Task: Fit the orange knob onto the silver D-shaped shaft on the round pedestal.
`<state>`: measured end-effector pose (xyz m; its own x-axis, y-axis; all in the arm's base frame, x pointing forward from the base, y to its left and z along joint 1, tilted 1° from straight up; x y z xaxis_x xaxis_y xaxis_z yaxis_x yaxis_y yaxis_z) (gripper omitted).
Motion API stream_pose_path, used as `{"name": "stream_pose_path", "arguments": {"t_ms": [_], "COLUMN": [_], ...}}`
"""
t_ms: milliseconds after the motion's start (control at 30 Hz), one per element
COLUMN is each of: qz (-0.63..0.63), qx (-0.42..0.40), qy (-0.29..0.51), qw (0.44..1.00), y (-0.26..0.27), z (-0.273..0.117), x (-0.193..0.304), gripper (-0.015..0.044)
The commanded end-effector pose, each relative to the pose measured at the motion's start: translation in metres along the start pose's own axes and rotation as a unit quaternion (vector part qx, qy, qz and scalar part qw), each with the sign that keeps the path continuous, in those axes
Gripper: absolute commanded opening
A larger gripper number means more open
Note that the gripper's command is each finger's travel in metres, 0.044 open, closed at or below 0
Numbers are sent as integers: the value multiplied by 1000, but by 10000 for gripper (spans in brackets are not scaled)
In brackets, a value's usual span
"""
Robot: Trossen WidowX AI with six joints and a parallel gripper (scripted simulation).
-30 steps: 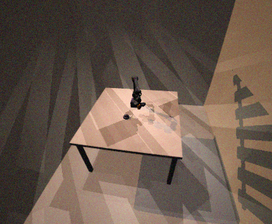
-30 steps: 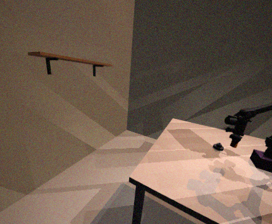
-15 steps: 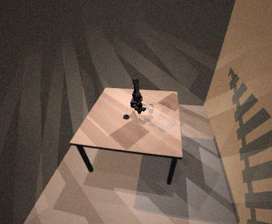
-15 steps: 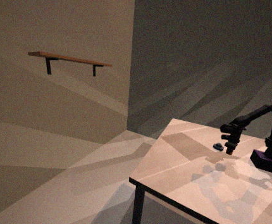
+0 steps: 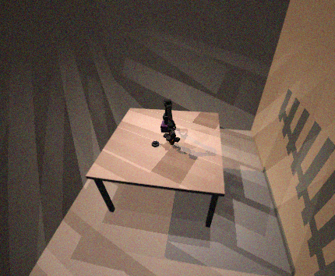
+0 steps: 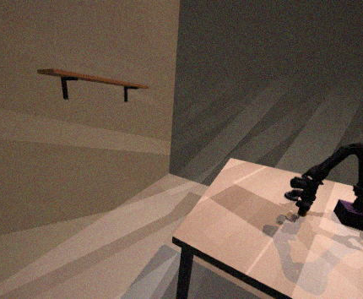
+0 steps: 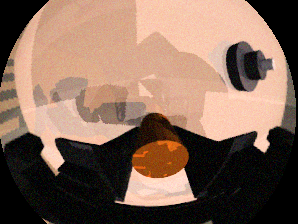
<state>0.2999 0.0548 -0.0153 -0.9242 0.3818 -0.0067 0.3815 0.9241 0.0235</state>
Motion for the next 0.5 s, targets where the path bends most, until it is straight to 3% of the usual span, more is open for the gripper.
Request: {"name": "stream_pose_path", "arguments": {"t_ms": [0,100,400,467], "qz": [2,2,0,0], "qx": [1,1,0,0], "qy": [-5,-4,-2,-2], "qw": [1000,1000,1000,1000], "y": [0,0,0,0], "z": [4,4,3,3], "x": [0,2,1,1], "gripper": [0,0,236,240]}}
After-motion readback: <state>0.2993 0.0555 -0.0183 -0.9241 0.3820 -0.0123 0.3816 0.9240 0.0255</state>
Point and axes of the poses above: the point midway between the two fingers, 35 mm back from their tips, its own z axis out along the fingers, its own y axis across the jaws, x = y × z, the point moved 2 cm from there along -z, back along the fingers, and after that the axes turned 10 degrees about -z, right-handed, at the moved point
